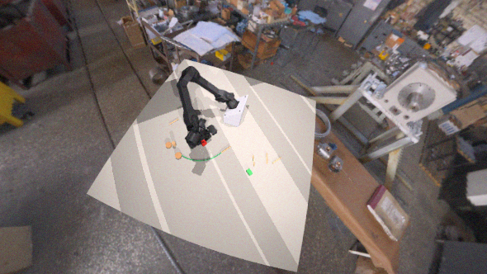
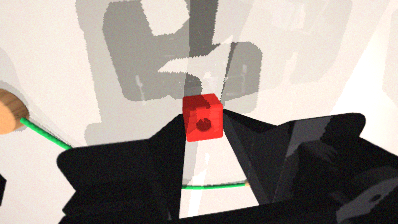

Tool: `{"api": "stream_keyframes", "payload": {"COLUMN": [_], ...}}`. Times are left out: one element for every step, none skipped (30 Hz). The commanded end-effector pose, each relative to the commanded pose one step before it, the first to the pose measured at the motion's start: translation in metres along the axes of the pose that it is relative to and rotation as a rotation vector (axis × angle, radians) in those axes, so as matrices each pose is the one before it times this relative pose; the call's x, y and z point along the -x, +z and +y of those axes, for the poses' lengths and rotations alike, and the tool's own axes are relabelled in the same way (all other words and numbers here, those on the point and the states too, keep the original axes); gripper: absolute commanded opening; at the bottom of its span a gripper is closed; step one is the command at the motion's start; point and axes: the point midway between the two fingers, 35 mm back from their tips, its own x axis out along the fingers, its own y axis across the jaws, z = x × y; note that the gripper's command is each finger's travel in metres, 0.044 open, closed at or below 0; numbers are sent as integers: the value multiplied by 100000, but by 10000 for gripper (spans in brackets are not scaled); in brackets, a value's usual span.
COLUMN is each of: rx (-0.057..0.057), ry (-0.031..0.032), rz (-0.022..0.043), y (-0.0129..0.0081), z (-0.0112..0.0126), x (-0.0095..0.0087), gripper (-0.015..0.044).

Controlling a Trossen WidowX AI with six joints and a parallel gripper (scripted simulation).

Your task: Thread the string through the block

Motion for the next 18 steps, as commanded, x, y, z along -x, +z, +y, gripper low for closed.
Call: {"api": "stream_keyframes", "payload": {"rx": [-80,2,3,3,3,3,3,3,3,3,3,3,3,3,3,3,3,4], "ry": [70,-3,-5,-6,-6,-6,-5,-5,-5,-5,-5,-5,-5,-5,-4,-4,-4,-4], "rz": [31,2,3,3,3,3,2,2,2,2,2,1,1,1,1,0,0,0], "y": [2,-1,-2,-2,-2,-2,-2,-2,-2,-1,-1,-1,-1,-1,-1,-1,0,0], "z": [30,0,0,0,0,-1,-1,-1,-1,-1,-1,-1,-1,-1,-1,-2,-2,-2], "x": [31,31,52,64,64,64,64,64,64,65,64,65,65,65,65,65,65,65], "gripper": [0,0,0,0,0,0,0,0,0,0,0,0,0,0,0,0,0,0]}}
